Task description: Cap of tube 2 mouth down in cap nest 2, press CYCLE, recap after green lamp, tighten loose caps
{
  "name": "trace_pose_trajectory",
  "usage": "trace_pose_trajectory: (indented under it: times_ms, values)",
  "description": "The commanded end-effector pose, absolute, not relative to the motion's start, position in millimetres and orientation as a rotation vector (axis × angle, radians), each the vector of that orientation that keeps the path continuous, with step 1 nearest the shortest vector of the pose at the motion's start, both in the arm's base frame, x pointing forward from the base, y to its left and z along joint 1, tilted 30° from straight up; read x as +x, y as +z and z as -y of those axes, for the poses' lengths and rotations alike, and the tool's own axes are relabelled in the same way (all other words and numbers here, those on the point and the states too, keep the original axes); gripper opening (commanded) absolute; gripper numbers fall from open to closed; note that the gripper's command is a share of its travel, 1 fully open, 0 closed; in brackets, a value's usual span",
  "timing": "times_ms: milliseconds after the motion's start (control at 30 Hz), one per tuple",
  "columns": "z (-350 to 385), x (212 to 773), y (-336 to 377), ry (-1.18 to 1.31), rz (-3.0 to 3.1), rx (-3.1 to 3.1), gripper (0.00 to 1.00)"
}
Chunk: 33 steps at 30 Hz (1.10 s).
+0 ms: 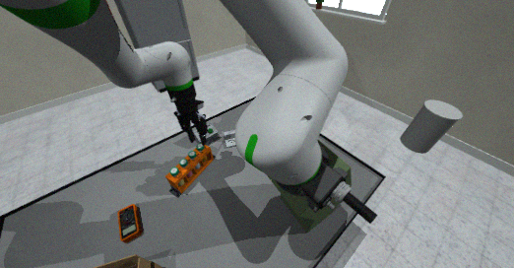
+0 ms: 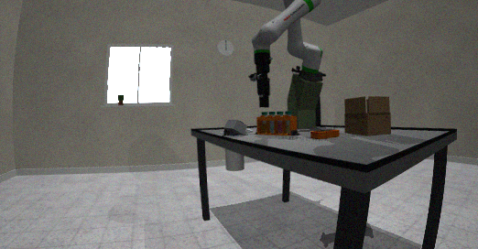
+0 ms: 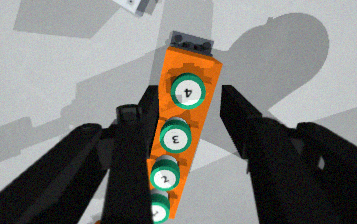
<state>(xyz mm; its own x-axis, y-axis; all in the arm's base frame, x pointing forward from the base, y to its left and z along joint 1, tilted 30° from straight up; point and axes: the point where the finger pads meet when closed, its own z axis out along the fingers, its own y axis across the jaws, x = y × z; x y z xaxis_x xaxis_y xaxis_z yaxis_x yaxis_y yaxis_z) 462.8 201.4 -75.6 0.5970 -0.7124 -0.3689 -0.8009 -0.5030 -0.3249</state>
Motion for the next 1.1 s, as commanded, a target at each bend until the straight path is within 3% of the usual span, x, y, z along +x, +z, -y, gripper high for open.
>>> trace_pose_trajectory:
  times_ms: [0, 1067]
  values:
    - [-206.4, 464.0, -84.0, 0.256, -1.201, -2.362, 0.41]
    - [-219.2, 465.2, -106.6, 0.256, -1.201, -2.362, 0.41]
